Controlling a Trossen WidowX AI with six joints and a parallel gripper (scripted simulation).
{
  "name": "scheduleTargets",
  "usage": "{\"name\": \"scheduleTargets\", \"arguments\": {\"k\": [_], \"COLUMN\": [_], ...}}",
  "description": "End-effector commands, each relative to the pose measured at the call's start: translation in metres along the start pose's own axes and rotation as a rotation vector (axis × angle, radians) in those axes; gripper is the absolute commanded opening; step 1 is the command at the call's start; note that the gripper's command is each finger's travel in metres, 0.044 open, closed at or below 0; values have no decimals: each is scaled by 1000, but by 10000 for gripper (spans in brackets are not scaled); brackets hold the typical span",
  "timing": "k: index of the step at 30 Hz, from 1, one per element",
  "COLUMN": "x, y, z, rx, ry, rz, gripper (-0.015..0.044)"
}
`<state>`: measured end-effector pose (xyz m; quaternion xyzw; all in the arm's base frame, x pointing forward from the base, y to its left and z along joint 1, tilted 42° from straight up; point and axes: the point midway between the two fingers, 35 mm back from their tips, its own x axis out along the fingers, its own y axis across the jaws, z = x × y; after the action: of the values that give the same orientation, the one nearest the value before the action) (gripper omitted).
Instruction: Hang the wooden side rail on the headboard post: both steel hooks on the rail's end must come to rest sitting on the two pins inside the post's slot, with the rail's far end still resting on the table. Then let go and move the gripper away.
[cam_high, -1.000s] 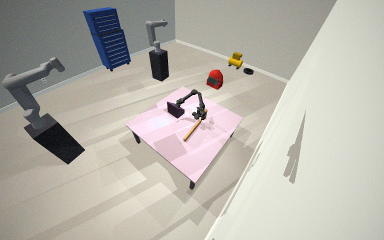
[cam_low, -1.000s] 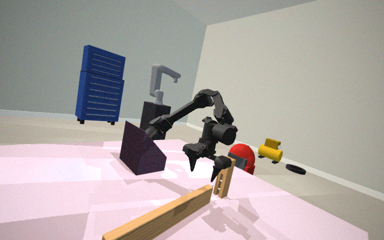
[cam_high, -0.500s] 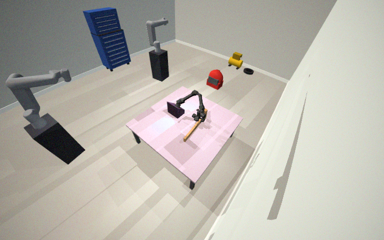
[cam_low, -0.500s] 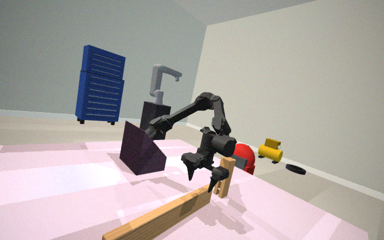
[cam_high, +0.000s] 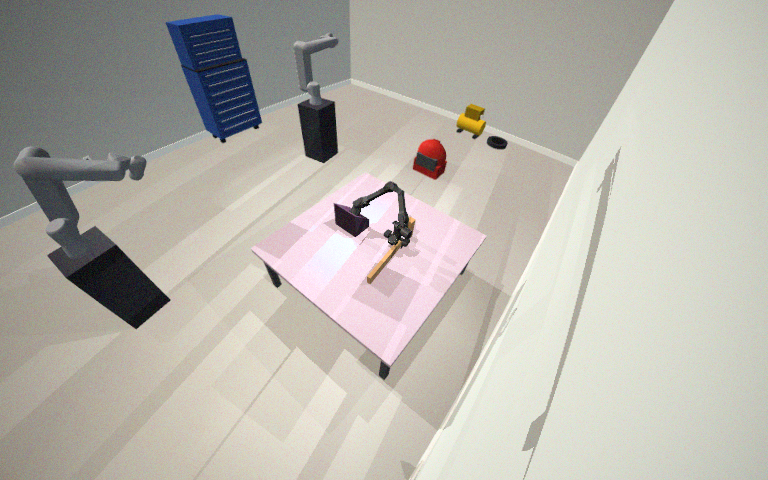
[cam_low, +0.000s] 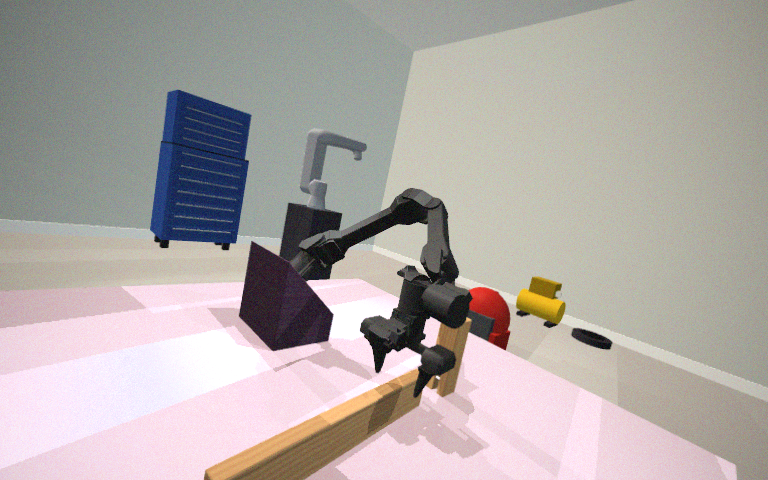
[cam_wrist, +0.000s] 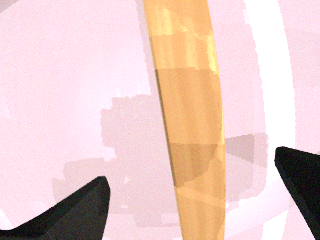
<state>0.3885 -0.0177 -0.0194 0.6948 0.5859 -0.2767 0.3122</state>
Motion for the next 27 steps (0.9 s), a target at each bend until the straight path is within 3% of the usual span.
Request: {"name": "scheduleTargets", "arguments": {"k": [1,27], "x": [8,51], "y": [-2,-3], "z": [0,-1], "rx": [11,11], "ry": [6,10], "rz": [-3,-3], "gripper": [440,440]}}
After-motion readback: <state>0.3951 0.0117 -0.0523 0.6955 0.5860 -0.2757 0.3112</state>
